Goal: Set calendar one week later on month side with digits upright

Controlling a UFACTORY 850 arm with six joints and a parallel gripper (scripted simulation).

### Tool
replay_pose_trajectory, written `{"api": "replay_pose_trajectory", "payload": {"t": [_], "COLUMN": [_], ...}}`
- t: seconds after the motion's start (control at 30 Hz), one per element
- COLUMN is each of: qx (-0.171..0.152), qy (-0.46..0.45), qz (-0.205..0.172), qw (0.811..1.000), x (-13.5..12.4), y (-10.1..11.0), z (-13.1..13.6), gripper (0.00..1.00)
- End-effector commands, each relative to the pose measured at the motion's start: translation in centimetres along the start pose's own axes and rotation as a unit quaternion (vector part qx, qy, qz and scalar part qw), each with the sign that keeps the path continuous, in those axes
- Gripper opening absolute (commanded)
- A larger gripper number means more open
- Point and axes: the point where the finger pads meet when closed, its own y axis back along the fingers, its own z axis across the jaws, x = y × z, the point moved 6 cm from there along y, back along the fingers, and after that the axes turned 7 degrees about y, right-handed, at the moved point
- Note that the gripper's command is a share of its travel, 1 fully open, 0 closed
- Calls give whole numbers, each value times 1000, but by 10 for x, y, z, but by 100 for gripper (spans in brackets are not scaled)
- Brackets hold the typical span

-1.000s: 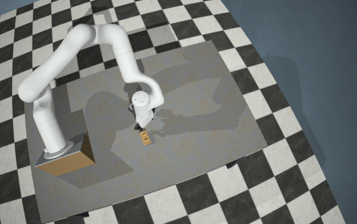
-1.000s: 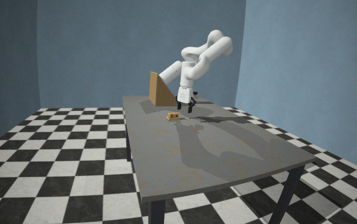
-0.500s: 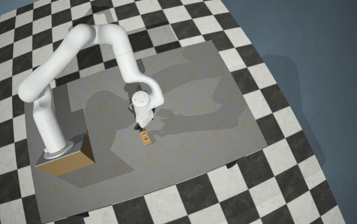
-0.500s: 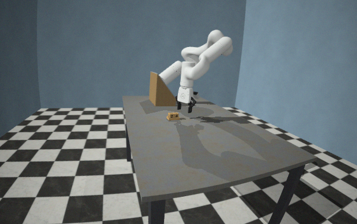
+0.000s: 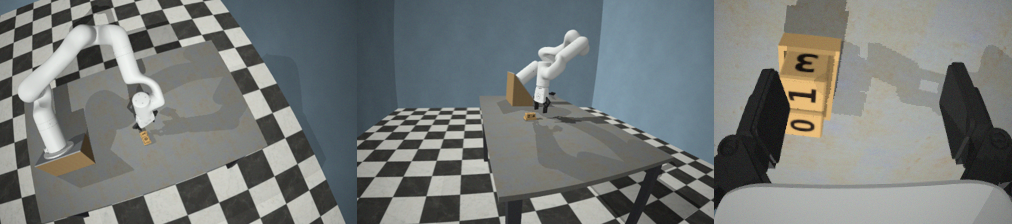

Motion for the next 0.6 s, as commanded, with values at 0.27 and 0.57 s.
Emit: {"api": "replay_pose_trajectory", "payload": {"t": [0.27, 0.57], "qx": [2, 2], "qy": [-121, -164], "qz": [0, 0], "qw": [993, 987], "x": [-10, -20], "y": [1, 1], "z": [-1, -4], "gripper": [100, 100]}}
